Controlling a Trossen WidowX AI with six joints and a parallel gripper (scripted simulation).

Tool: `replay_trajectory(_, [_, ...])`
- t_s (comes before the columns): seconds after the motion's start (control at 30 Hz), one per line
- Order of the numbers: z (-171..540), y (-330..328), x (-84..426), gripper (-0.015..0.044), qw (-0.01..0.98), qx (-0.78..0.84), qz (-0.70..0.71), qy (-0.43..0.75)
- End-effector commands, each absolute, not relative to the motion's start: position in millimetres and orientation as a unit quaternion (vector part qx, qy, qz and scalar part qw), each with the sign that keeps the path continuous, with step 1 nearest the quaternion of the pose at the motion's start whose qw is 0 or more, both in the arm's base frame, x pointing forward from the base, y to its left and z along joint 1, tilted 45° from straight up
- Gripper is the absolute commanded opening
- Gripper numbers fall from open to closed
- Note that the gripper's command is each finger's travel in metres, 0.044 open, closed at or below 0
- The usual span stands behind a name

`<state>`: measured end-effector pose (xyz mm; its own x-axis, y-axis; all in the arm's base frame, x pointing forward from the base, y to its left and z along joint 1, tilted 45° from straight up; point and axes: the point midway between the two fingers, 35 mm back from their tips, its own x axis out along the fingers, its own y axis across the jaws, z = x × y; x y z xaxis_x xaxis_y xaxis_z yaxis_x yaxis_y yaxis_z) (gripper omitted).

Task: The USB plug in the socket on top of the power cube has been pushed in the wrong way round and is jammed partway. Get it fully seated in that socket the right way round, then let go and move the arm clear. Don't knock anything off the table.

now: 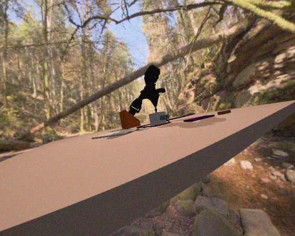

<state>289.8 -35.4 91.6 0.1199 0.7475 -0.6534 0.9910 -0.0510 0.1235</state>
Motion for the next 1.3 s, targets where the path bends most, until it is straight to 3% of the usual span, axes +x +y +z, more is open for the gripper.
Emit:
replay_trajectory(0.0, [91.7, -34.9, 290.5, 0.0000, 0.282, 0.695, -0.214, 0.626])
replay_trajectory(1.27, [88.5, -31.8, 291.1, 0.0000, 0.282, 0.695, -0.214, 0.626])
